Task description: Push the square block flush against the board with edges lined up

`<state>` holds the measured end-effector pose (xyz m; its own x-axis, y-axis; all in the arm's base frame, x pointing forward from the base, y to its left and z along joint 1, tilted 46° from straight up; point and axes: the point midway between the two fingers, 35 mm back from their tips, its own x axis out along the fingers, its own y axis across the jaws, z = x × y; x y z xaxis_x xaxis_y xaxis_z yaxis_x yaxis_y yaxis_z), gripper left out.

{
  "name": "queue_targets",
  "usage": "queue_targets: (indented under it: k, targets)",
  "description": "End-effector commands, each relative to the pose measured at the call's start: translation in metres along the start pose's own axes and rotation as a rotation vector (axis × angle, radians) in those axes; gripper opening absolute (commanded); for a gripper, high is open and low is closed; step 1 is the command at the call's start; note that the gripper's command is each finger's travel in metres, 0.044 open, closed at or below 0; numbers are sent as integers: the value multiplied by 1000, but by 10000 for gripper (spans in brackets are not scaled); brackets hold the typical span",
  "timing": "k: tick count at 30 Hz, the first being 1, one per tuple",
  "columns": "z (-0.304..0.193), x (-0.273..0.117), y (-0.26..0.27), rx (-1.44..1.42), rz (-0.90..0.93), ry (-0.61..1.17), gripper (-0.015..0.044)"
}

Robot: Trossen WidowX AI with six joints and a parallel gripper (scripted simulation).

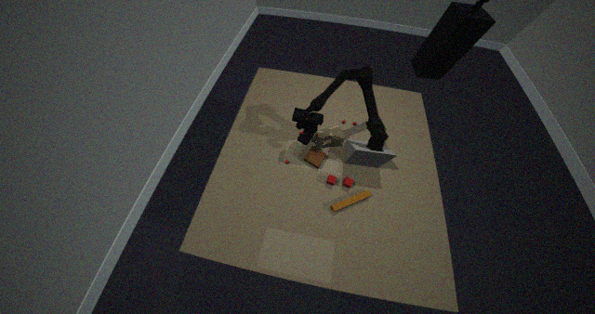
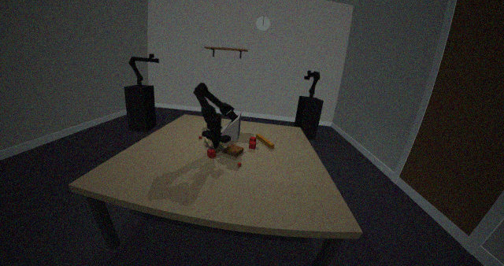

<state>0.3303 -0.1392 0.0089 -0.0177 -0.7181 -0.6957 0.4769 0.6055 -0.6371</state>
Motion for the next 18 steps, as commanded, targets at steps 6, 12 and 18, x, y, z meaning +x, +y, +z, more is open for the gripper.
queue_targets:
  k: [6, 12, 18]
  targets:
    - [-9, 33, -6, -12, -19, 26, 0]
    - [-2, 34, -5, -11, -19, 26, 0]
    - [7, 34, -5, -11, -19, 26, 0]
